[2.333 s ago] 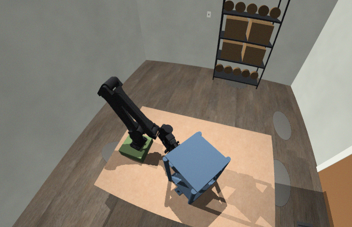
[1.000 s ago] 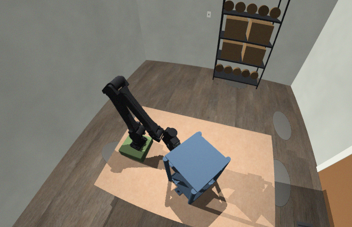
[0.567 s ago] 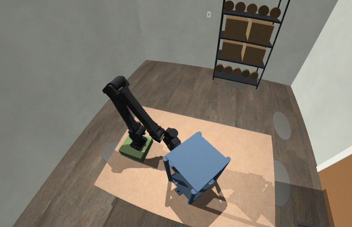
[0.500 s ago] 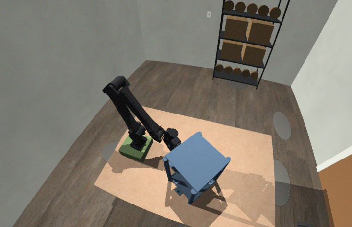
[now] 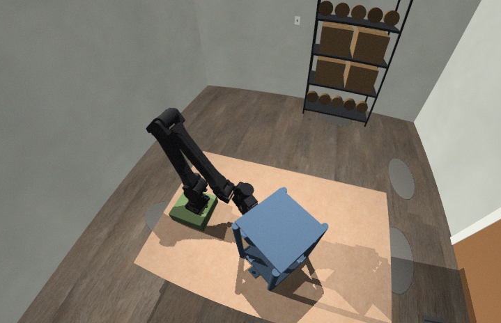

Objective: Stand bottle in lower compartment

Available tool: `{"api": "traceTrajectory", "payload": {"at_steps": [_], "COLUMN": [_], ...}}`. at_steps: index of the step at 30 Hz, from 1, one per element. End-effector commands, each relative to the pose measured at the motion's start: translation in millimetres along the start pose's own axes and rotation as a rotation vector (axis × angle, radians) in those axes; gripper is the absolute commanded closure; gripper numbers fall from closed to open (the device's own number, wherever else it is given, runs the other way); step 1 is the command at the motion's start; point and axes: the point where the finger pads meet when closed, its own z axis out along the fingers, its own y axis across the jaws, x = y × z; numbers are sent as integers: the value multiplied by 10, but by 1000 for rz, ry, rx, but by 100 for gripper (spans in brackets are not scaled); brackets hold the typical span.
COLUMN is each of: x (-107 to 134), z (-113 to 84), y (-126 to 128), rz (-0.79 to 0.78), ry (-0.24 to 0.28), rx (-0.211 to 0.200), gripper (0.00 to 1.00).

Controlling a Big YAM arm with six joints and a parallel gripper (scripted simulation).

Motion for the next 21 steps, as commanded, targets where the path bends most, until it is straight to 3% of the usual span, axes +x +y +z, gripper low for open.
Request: {"api": "traceTrajectory", "payload": {"at_steps": [1,13,21], "x": [-406,-286,-331], "z": [131,165,144], "y": [90,96,104], "rz": [42,40,46], "ry": [-84,-76,-87], "rx": [-6,-6,-9], "gripper": [69,69,69]}}
